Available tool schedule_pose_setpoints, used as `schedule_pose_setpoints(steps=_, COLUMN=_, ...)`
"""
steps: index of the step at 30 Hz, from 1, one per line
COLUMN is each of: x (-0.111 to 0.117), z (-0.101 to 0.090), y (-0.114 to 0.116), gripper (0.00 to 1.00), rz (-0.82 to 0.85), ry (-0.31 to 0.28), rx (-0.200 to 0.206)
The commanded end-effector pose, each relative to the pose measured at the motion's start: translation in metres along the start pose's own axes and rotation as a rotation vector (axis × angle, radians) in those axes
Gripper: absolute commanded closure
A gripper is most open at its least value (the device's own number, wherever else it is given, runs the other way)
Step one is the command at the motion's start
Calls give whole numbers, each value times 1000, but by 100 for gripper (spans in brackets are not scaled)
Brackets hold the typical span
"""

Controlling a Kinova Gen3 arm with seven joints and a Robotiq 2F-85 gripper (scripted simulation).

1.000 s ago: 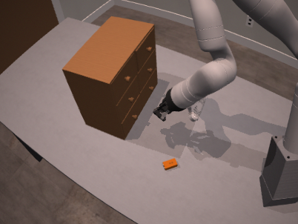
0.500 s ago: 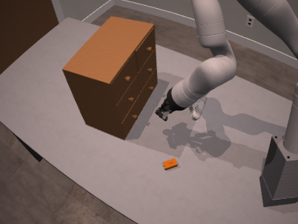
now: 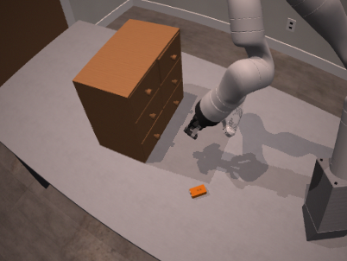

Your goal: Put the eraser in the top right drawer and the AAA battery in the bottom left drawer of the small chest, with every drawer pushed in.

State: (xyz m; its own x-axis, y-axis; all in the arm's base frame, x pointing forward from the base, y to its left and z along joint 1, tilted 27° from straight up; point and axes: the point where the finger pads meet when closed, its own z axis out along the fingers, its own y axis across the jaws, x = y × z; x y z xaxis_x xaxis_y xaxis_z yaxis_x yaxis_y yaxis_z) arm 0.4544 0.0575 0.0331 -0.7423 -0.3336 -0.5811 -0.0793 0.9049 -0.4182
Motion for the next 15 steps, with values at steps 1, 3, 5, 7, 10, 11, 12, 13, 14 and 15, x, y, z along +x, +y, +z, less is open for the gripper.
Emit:
schedule_pose_setpoints(steps=1, x=-7, z=-7, y=6, gripper=100, rz=0, ry=6, rx=-12)
schedule_pose_setpoints(steps=3, x=-7, z=-10, y=7, gripper=100, rz=-1, ry=19, rx=-14)
schedule_pose_setpoints(steps=5, x=-7, z=-12, y=8, gripper=100, rz=-1, ry=26, rx=-15)
schedule_pose_setpoints(steps=7, x=-6, z=-13, y=6, gripper=100, rz=1, ry=33, rx=-13)
schedule_pose_setpoints(steps=10, x=-6, z=-17, y=7, gripper=100, rz=-1, ry=52, rx=-14)
schedule_pose_setpoints(steps=11, x=-5, z=-18, y=6, gripper=100, rz=-1, ry=58, rx=-12)
schedule_pose_setpoints(steps=12, x=-5, z=-19, y=5, gripper=100, rz=0, ry=65, rx=-10)
schedule_pose_setpoints(steps=13, x=-5, z=-21, y=5, gripper=100, rz=1, ry=72, rx=-10)
schedule_pose_setpoints(steps=14, x=-5, z=-22, y=4, gripper=100, rz=1, ry=78, rx=-9)
schedule_pose_setpoints(steps=15, x=-5, z=-23, y=4, gripper=100, rz=0, ry=85, rx=-9)
